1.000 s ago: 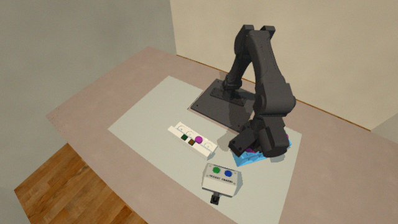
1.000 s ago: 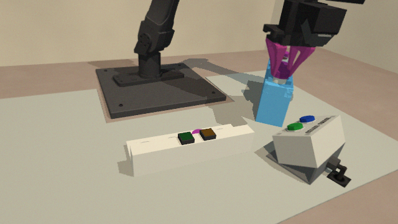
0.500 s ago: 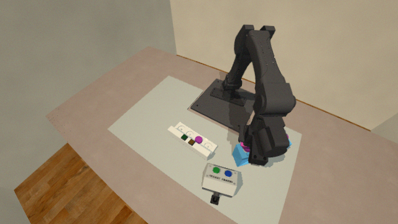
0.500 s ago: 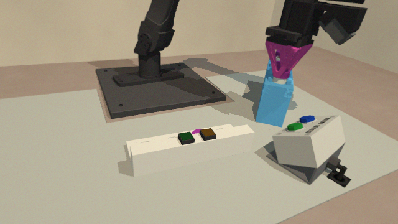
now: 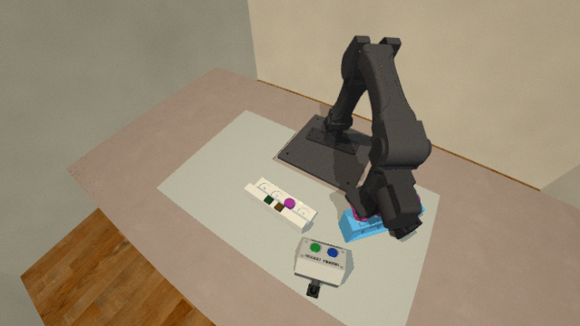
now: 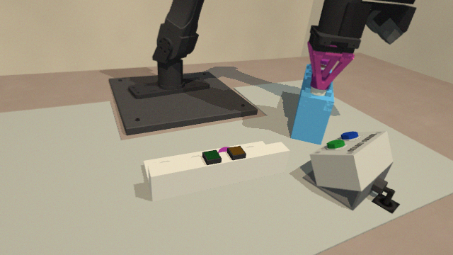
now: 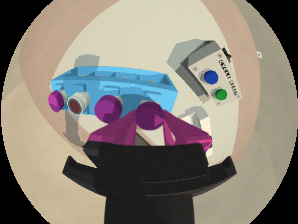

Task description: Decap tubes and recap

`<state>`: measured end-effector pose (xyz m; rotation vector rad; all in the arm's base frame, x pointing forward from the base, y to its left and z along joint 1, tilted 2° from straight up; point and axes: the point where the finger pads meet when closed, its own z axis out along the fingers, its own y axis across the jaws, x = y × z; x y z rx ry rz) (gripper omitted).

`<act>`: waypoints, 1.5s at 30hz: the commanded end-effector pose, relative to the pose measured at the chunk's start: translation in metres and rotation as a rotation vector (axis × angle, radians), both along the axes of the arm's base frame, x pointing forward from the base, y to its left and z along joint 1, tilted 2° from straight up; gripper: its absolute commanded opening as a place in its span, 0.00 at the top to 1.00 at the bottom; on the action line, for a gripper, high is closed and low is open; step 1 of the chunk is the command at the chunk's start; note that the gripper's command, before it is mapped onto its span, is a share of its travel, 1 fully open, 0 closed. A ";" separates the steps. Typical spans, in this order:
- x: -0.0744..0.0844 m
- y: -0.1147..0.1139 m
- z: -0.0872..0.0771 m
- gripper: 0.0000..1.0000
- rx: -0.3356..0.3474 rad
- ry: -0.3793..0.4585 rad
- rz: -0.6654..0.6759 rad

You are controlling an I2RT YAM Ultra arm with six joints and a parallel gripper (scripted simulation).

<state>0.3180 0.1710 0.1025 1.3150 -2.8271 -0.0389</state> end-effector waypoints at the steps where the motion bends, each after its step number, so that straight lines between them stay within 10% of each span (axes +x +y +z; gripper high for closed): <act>1: 0.001 0.000 0.004 1.00 0.012 -0.014 0.262; 27: 0.001 0.000 0.004 1.00 0.040 -0.029 1.352; 34: 0.001 0.000 0.004 1.00 0.040 -0.029 1.352; 35: 0.001 0.000 0.004 0.51 0.040 -0.029 1.352; 45: 0.001 0.000 0.004 0.51 0.040 -0.029 1.352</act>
